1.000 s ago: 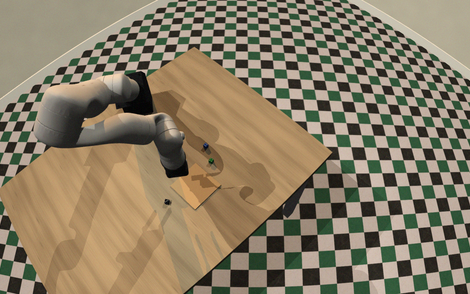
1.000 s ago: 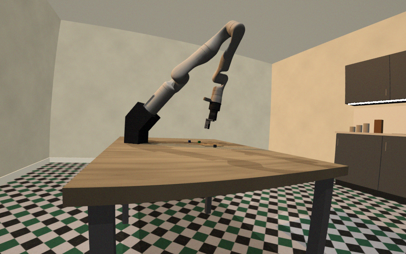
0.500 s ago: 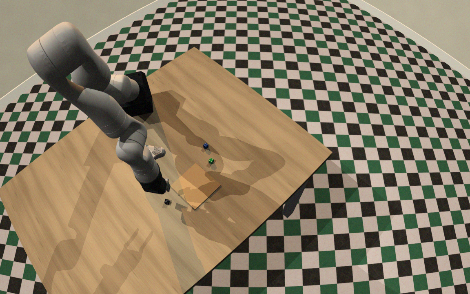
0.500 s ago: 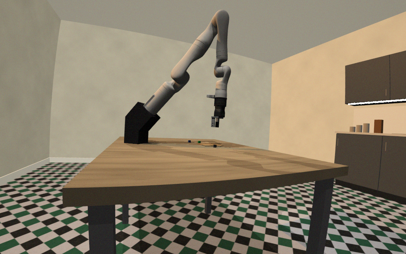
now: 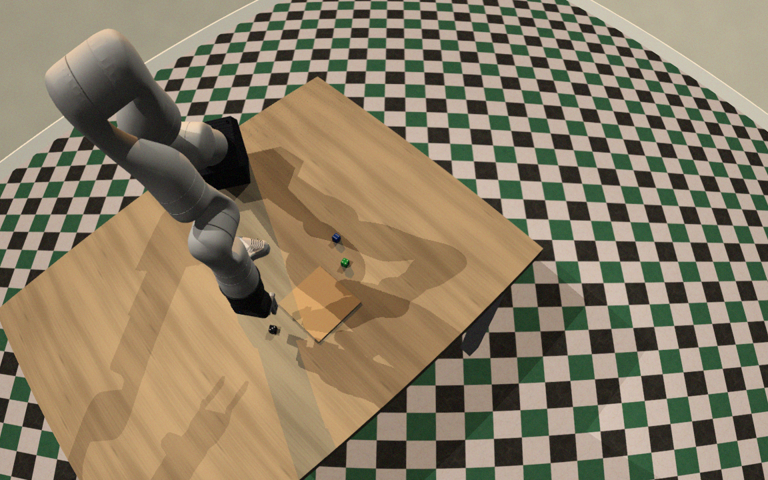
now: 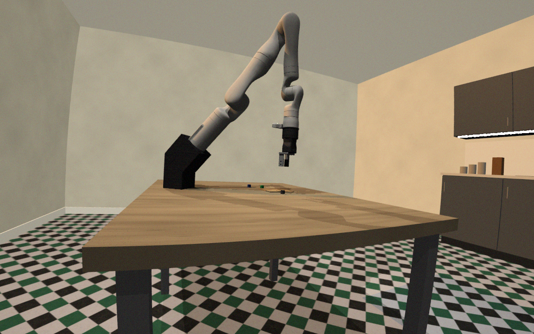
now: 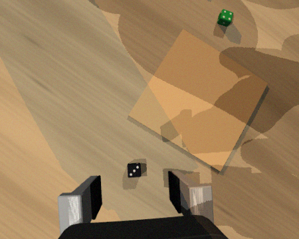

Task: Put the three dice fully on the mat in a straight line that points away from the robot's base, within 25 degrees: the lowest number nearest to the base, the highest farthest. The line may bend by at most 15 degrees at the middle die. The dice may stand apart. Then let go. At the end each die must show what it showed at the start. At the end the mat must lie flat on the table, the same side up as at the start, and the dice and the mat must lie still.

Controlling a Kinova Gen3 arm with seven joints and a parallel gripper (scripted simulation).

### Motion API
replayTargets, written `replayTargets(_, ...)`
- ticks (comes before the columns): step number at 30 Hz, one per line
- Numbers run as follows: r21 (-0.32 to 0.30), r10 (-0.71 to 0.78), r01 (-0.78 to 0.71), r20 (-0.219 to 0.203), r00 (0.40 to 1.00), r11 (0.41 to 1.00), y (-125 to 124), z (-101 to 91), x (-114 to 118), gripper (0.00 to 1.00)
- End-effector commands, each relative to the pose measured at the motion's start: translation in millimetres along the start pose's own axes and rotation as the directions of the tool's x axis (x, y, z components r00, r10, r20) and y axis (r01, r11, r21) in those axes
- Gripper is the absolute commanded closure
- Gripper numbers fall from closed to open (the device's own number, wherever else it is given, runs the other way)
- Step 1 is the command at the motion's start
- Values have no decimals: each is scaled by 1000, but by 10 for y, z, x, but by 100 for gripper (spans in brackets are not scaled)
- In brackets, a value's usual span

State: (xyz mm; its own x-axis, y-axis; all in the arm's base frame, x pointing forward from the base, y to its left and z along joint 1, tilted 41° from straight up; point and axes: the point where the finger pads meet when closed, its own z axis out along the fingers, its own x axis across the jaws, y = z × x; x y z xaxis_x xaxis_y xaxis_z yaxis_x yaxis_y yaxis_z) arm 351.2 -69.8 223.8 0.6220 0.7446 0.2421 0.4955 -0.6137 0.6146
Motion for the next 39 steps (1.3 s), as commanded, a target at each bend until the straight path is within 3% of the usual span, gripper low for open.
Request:
replayTargets(1,-1,0,0,-1,1000,1000,3,-3,2,0)
replayTargets(10,3,-40,40,4,999,999,-13,11,-17,0)
replayTargets(15,20,-196,196,17,980,980,-66,64,-86,0)
replayTargets(18,35,-347,346,24,938,938,-100,115,-146,0)
replayTargets(20,35,-347,346,24,938,938,-100,115,-146,0)
replayTargets(25,58,-635,633,22,772,772,-121,222,-227,0)
replayTargets(30,57,-864,862,7,503,503,-84,342,-224,0)
replayTargets(35,33,-973,972,-3,231,231,-28,444,-136,0)
replayTargets(37,33,-973,972,-3,231,231,-28,444,-136,0)
replayTargets(39,22,-989,989,-3,147,146,-11,475,-94,0)
